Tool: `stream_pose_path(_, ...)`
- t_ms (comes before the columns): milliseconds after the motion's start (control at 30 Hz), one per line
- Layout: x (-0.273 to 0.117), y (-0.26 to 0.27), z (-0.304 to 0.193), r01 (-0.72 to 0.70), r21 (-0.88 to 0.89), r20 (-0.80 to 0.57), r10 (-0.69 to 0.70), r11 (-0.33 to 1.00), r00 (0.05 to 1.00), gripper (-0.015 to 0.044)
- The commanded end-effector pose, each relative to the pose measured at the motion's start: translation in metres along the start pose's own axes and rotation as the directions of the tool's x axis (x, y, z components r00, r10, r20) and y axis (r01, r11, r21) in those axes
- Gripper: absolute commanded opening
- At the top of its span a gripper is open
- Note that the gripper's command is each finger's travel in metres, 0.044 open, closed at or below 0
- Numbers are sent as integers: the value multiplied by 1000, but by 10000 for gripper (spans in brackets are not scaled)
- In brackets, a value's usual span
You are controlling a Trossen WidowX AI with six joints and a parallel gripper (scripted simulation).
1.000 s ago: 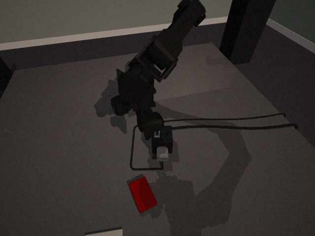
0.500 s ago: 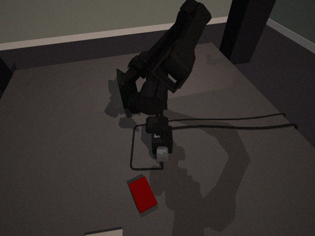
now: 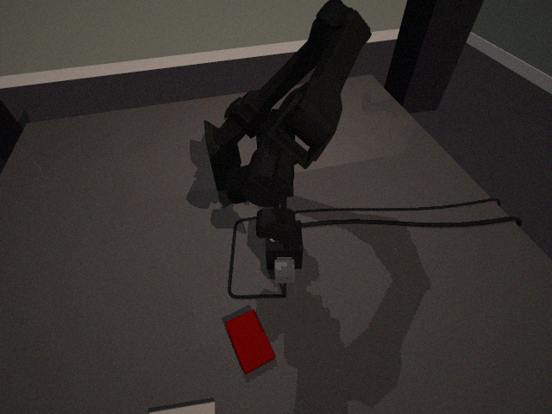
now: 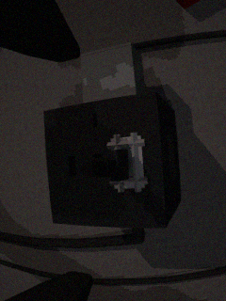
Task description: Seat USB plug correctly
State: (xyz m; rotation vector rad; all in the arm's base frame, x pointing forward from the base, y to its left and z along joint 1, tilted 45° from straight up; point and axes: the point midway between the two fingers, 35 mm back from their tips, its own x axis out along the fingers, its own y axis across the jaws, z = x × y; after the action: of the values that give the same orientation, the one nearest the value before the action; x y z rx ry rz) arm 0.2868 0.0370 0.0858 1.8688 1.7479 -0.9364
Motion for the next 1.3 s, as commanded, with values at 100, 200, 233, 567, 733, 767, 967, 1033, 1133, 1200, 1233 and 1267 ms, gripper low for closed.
stream_pose_path(100, 8, -1, 0, 1, 4, -4, -1, 1000, 1000, 440)
stream_pose_path(200, 11, -1, 0, 1, 4, -4, -1, 1000, 1000, 440)
stream_pose_path(233, 12, -1, 0, 1, 4, -4, -1, 1000, 1000, 440)
stream_pose_path(567, 20, -1, 0, 1, 4, -4, -1, 1000, 1000, 440)
stream_pose_path(733, 18, 0, -1, 1, -1, -1, -1, 1000, 1000, 335)
stream_pose_path(767, 18, 0, -1, 1, -1, -1, -1, 1000, 1000, 309)
stream_pose_path(967, 18, 0, -1, 1, -1, -1, -1, 1000, 1000, 151)
stream_pose_path(1033, 18, 0, -1, 1, -1, -1, -1, 1000, 1000, 99)
stream_pose_path(1133, 18, 0, -1, 1, -1, -1, -1, 1000, 1000, 20)
stream_pose_path(1200, 18, 0, -1, 1, -1, -1, -1, 1000, 1000, 0)
stream_pose_path(1233, 18, 0, -1, 1, -1, -1, -1, 1000, 1000, 0)
stream_pose_path(1267, 18, 0, -1, 1, -1, -1, -1, 1000, 1000, 0)
